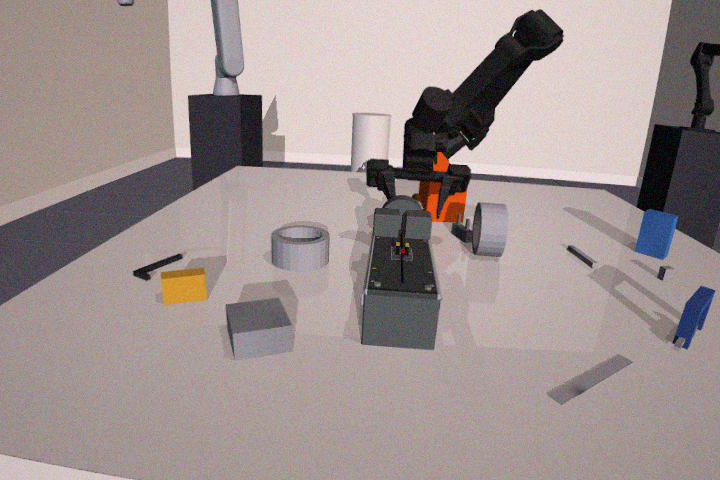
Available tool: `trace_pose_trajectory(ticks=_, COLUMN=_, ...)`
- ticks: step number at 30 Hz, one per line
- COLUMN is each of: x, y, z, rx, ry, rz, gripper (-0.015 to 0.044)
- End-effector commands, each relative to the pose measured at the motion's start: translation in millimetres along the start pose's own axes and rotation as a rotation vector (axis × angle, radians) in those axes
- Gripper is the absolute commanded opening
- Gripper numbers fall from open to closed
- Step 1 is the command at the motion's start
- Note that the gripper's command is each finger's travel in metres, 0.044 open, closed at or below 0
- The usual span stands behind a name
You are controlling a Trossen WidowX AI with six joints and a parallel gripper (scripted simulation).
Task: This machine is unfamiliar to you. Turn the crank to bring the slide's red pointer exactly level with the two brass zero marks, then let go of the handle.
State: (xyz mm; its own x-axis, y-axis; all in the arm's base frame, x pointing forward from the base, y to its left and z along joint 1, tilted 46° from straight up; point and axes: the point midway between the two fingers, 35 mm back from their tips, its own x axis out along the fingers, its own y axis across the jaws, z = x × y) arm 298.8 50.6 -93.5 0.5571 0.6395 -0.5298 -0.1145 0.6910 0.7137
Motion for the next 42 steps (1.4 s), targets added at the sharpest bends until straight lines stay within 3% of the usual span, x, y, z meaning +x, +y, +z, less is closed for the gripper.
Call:
trace_pose_trajectory(ticks=1, x=0, y=-1, z=-3, rx=0.010, ry=0.002, rz=-0.005, gripper=0.0256)
trace_pose_trajectory(ticks=11, x=0, y=-1, z=-3, rx=0.010, ry=0.002, rz=-0.005, gripper=0.0000)
trace_pose_trajectory(ticks=42, x=-10, y=-13, z=7, rx=0.008, ry=0.001, rz=-0.006, gripper=0.0000)
